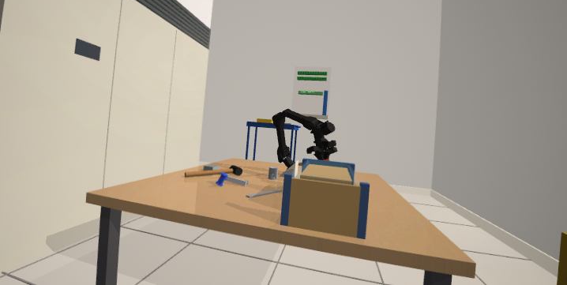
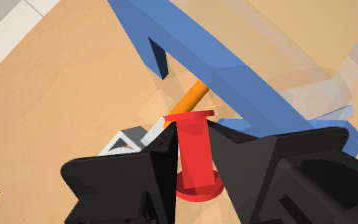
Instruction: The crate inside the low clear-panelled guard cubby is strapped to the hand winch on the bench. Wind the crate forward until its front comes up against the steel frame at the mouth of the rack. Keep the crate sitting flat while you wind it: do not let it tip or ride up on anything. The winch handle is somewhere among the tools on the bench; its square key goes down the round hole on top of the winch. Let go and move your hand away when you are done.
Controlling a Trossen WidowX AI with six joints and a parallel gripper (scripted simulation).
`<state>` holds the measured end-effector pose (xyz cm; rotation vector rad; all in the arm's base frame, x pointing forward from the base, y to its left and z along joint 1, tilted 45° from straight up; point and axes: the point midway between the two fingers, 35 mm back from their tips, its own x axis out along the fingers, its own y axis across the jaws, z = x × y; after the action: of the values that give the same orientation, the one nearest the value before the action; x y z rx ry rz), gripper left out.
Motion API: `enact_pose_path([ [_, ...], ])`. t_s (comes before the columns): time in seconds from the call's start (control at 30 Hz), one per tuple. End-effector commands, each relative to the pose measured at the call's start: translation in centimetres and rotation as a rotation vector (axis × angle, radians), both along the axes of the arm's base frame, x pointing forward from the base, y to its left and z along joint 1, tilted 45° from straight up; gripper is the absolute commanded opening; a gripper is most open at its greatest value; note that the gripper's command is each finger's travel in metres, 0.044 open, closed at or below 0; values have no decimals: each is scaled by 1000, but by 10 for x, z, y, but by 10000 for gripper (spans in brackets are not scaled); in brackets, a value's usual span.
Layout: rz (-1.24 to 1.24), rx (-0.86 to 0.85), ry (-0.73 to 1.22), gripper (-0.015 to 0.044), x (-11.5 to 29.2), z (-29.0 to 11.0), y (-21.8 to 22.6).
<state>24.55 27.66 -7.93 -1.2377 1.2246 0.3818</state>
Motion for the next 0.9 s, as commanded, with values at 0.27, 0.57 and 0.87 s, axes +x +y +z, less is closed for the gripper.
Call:
enact_pose_path([
  [0.27, 1, 24, 6, 0, -2, -16, 17],
  [0.57, 1, 25, 6, 0, -3, -22, 24],
  [0.87, 1, 25, 6, 0, -6, -28, 30],
])
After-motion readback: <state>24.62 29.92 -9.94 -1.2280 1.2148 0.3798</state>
